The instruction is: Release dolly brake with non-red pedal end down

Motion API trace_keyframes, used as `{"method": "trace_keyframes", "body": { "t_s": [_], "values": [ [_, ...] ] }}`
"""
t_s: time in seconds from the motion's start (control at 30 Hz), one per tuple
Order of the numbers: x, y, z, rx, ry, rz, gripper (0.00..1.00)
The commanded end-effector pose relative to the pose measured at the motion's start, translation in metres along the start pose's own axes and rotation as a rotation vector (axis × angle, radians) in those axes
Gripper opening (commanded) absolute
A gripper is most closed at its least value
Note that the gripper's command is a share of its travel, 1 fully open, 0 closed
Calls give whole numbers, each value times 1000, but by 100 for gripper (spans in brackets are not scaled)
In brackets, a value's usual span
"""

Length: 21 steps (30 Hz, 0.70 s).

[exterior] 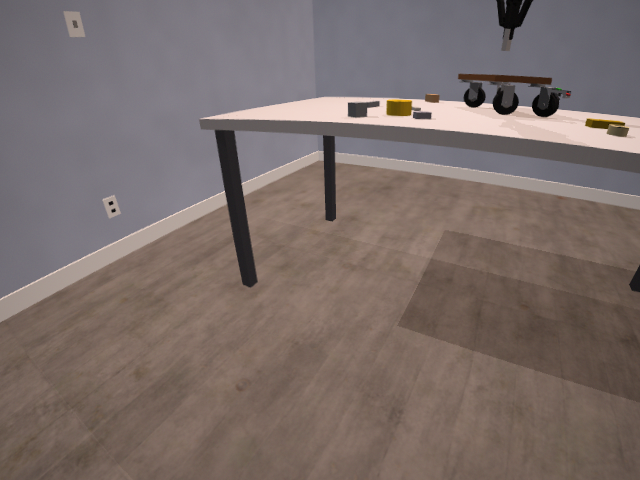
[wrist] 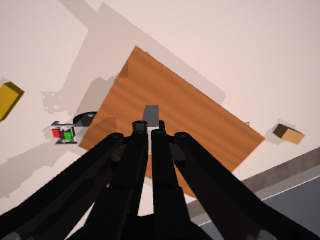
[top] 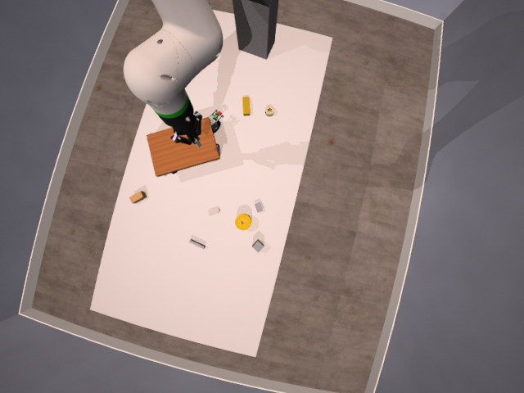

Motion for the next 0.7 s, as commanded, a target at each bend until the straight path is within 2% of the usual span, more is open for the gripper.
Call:
{"method": "trace_keyframes", "body": {
  "t_s": [0.0, 0.4, 0.47, 0.67],
  "values": [
    [15, -24, 1, -10, 7, -4, 0],
    [15, -24, 1, -10, 7, -4, 0],
    [37, -56, 3, -28, 16, -9, 0],
    [37, -56, 3, -28, 16, -9, 0]
  ]
}}
Point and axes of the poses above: the point where the finger pads meet when closed, its own z axis back along the fingers, its own y axis across the jaws, x = y × z, the point moved 3 cm from there along z, back along the fingers, and after that the axes turned 5 degrees about -z, right-handed, at the moved point
